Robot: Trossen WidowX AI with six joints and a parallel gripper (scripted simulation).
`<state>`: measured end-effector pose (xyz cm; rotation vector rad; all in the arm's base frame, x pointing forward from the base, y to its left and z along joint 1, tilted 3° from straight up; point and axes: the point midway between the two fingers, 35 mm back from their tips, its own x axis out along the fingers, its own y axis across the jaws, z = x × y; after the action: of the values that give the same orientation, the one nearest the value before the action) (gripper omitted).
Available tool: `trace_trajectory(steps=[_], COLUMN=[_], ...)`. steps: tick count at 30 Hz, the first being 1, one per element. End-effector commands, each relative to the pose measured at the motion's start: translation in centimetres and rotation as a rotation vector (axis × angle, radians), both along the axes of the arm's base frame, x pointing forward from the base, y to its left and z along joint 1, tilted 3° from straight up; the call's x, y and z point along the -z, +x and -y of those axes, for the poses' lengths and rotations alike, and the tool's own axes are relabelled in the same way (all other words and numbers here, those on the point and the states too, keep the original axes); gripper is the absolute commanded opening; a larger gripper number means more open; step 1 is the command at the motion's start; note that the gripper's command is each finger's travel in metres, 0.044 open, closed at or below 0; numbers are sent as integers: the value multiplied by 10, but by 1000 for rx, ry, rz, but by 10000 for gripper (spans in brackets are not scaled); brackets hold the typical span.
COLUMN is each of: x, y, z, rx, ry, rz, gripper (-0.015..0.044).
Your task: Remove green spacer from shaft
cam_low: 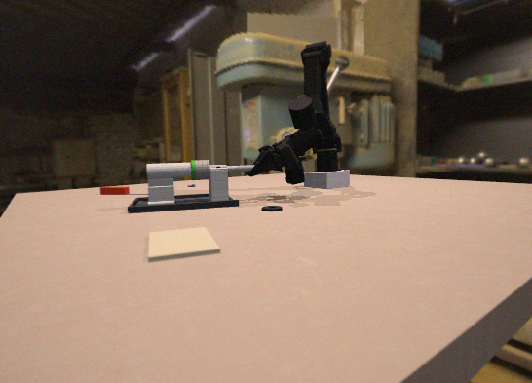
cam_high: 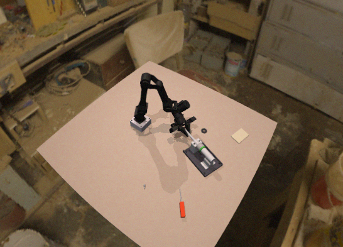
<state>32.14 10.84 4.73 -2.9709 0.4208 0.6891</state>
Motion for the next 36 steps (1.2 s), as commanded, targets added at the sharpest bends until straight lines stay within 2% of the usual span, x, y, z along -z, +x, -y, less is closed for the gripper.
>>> trace_trajectory(steps=[1, 36], x=[0, 0], y=[-1, -4], z=[0, -1], rx=[1, 1], ry=[2, 2], rz=[1, 0], gripper=[0, 0])
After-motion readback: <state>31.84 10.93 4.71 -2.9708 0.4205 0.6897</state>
